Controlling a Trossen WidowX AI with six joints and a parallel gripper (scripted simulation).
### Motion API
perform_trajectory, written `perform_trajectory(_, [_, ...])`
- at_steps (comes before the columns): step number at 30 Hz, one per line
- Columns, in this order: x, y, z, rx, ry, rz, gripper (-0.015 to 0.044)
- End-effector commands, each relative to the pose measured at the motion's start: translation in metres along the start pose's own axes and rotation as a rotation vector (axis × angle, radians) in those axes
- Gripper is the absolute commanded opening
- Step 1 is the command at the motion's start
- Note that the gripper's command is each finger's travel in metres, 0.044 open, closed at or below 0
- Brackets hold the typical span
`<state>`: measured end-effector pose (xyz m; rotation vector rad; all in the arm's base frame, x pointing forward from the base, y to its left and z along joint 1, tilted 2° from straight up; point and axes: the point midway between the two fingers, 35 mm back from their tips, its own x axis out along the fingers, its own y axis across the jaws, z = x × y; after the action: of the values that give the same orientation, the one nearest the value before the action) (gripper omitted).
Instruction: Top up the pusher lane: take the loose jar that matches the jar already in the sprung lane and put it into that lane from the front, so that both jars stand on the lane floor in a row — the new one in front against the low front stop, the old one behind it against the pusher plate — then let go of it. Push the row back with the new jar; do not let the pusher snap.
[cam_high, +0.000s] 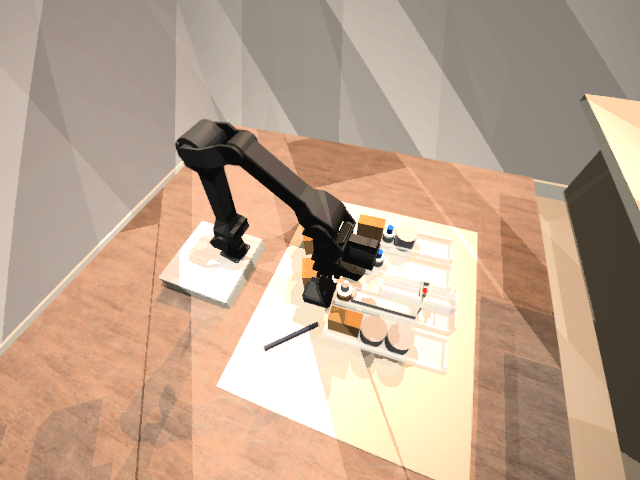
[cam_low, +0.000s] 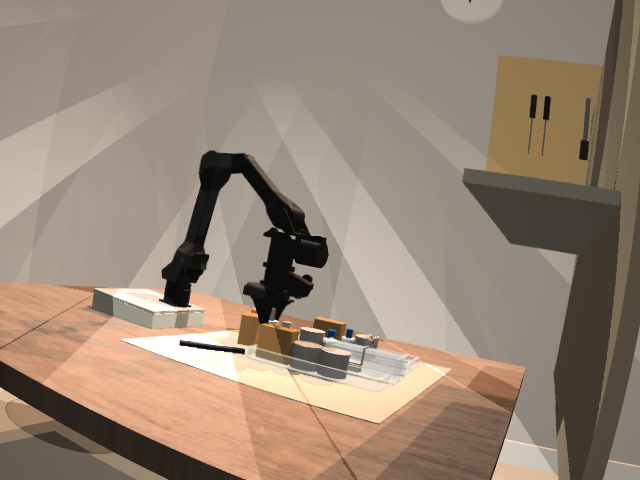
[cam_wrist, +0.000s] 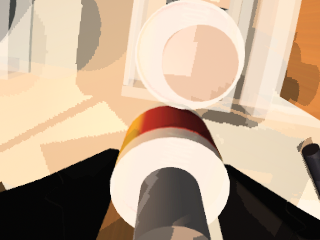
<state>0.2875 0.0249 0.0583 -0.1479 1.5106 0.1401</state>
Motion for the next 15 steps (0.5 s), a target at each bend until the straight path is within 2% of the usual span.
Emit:
perform_trajectory(1, [-0.0008, -0.0009, 0.0035, 0.005, -0.005, -0.005, 0.0])
perform_trajectory(15, [-0.0008, -0.001, 0.0094, 0.005, -0.006, -0.005, 0.0])
